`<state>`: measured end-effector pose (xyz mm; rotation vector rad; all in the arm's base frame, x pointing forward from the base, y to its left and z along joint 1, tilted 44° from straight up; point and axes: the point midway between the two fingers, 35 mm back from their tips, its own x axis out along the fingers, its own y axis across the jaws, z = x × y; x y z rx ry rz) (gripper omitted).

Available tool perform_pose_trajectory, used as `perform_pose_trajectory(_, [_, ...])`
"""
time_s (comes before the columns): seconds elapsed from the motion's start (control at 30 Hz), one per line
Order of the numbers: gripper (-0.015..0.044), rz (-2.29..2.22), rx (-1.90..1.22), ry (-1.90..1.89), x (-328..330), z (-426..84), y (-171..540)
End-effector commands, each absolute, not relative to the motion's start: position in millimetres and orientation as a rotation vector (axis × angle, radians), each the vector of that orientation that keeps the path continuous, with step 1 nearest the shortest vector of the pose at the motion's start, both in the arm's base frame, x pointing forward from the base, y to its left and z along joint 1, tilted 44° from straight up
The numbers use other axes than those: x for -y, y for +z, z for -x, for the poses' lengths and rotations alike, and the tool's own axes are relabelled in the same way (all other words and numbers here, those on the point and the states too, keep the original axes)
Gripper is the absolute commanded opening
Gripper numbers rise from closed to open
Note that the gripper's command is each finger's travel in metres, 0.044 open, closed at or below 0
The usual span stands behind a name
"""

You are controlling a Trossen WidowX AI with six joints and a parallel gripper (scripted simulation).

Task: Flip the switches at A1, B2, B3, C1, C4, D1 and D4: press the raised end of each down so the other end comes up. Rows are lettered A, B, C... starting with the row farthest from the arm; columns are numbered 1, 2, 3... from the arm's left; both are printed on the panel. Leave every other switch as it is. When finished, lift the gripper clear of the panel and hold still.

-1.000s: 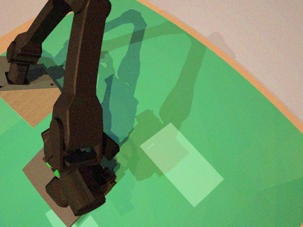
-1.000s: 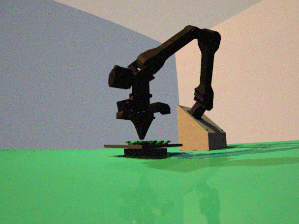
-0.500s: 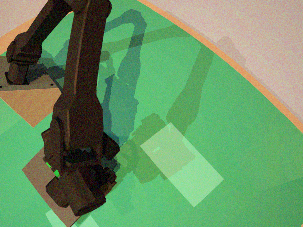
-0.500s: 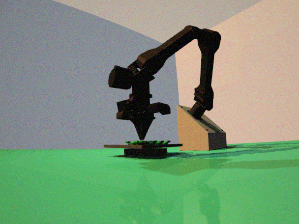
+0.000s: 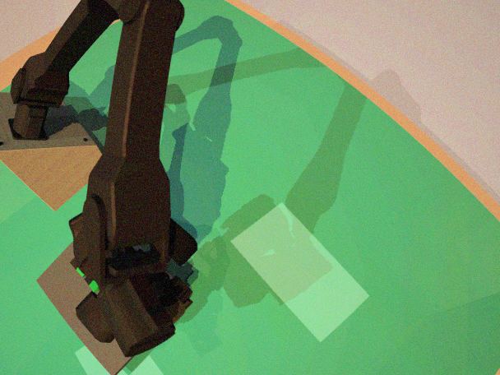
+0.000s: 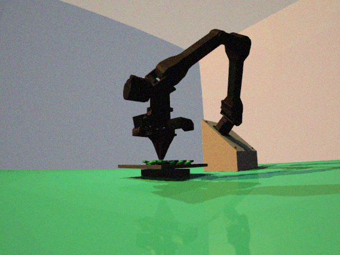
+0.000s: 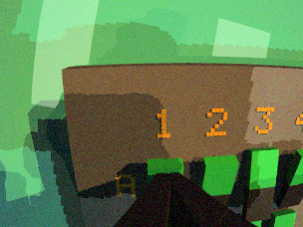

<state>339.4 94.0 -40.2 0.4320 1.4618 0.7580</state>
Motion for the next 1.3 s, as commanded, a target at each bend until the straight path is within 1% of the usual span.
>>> perform_pose_trajectory(0.0, [0.0,-0.437,-1.464,0.758,-95.6,-339.0,-40.8])
perform_pose_trajectory(1.27, [0.0,-0.438,-1.464,0.758,-99.2,-338.8,-44.5])
